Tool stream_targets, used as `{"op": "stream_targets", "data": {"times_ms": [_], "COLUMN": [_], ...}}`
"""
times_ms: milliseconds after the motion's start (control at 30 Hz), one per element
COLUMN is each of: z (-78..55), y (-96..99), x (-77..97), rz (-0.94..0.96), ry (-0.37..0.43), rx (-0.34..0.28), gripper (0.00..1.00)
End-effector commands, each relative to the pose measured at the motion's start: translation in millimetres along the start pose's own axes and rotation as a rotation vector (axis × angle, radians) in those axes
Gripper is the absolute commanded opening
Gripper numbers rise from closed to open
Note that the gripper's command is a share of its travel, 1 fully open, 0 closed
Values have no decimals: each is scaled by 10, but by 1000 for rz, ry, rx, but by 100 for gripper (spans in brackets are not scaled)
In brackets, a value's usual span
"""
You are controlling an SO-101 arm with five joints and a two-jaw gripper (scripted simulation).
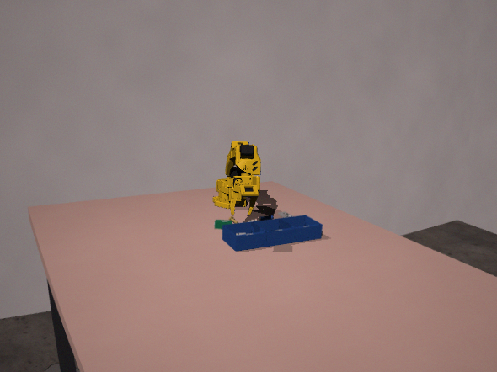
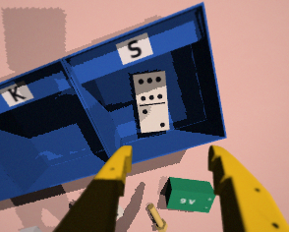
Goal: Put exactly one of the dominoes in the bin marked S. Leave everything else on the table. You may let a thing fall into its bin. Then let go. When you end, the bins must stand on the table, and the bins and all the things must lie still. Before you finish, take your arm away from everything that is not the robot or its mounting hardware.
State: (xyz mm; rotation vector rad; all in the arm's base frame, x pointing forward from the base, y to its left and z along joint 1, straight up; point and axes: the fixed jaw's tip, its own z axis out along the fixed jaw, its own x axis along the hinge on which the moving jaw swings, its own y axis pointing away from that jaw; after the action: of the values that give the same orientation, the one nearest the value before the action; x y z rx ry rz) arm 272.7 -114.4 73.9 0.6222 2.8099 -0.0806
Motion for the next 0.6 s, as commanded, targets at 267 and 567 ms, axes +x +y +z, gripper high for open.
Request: {"op": "stream_targets", "data": {"times_ms": [267,567], "z": [-202,-410], "y": [15,199], "x": [-72,90], "rz": [-8,-84], "ry": [-70,-57], "rx": [-3,-22], "gripper": [23,23]}}
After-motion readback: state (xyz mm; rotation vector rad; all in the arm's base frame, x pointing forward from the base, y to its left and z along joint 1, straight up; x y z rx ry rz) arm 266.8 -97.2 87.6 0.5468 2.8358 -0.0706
